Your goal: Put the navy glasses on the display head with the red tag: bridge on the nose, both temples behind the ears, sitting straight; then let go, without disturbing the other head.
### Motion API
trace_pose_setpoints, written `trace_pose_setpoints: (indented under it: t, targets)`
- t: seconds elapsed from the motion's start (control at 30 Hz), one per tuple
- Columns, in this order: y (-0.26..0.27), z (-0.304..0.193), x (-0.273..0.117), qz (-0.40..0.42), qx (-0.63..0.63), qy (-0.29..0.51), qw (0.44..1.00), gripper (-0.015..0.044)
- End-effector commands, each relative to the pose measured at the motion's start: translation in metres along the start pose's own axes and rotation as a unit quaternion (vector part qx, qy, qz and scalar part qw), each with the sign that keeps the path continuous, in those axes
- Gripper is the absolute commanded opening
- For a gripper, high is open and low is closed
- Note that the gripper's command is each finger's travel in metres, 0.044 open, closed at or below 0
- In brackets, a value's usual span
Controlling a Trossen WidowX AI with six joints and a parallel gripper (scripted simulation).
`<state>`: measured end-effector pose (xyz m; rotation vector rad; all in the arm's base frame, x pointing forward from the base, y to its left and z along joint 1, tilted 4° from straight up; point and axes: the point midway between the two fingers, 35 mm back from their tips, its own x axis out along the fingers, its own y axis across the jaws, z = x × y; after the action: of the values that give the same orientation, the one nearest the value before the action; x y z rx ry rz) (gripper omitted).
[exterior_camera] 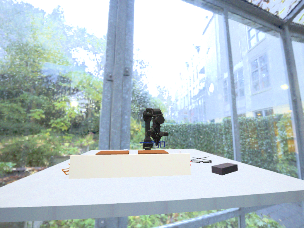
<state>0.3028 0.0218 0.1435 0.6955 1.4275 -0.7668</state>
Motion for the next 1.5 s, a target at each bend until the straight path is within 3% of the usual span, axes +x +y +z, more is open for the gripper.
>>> trace_pose_setpoints:
  t: [0.0, 0.63, 1.47]
  targets:
    - [-0.004, 0.002, 0.001, -0.003, 0.065, -0.002, 0.998, 0.0000]
    - [-0.021, 0.013, 0.002, -0.002, 0.414, -0.004, 0.910, 0.0000]
    - [-0.019, 0.015, 0.019, -0.002, 0.424, -0.004, 0.906, 0.0000]
